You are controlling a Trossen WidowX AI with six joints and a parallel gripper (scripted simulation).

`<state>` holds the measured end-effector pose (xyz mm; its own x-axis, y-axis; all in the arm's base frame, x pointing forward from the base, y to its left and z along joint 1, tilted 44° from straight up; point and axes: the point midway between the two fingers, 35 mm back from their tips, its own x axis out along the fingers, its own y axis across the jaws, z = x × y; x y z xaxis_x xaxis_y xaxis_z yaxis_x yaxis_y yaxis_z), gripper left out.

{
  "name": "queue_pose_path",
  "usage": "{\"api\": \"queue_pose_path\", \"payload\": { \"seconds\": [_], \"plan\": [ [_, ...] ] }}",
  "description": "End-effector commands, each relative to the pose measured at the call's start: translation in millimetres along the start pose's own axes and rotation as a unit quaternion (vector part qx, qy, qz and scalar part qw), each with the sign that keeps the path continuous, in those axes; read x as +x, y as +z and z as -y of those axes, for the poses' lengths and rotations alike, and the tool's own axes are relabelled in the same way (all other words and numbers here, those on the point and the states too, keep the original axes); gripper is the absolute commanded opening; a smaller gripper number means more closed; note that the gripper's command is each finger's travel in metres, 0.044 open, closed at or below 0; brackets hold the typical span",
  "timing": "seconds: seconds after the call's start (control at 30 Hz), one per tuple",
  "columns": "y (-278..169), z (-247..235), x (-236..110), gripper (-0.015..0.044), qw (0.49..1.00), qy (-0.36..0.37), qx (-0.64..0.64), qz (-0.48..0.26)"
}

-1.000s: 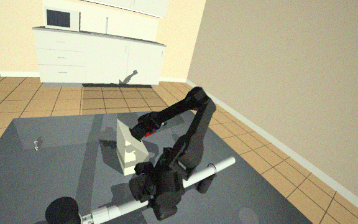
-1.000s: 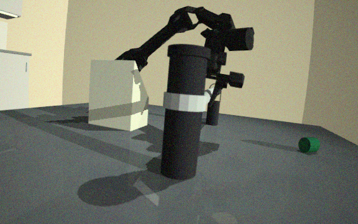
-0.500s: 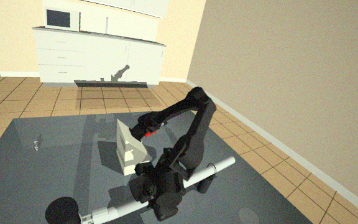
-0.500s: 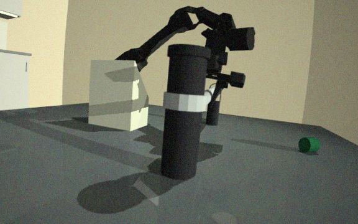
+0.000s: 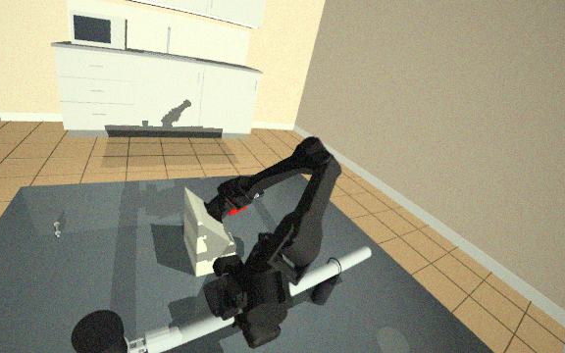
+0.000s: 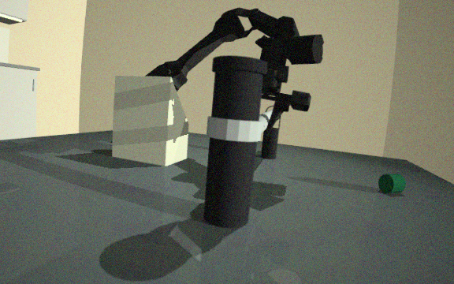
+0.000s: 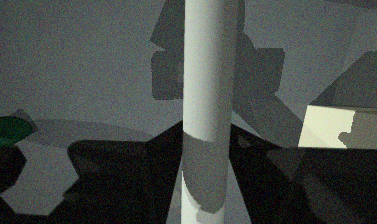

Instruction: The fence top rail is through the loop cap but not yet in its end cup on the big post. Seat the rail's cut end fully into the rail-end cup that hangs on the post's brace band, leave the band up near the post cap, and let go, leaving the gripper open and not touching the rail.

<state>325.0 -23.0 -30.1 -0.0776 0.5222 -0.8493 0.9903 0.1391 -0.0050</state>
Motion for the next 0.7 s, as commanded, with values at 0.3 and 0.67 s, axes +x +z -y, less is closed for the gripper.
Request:
{"api": "queue_pose_path", "payload": {
  "seconds": [0.3, 0.67],
  "plan": [
    [-5.5, -0.6, -8.8, 0.0, 1.0, 0.001, 0.001, 0.0],
    [-9.6, -2.1, -14.2, 0.0, 1.0, 0.001, 0.001, 0.0]
  ]
}}
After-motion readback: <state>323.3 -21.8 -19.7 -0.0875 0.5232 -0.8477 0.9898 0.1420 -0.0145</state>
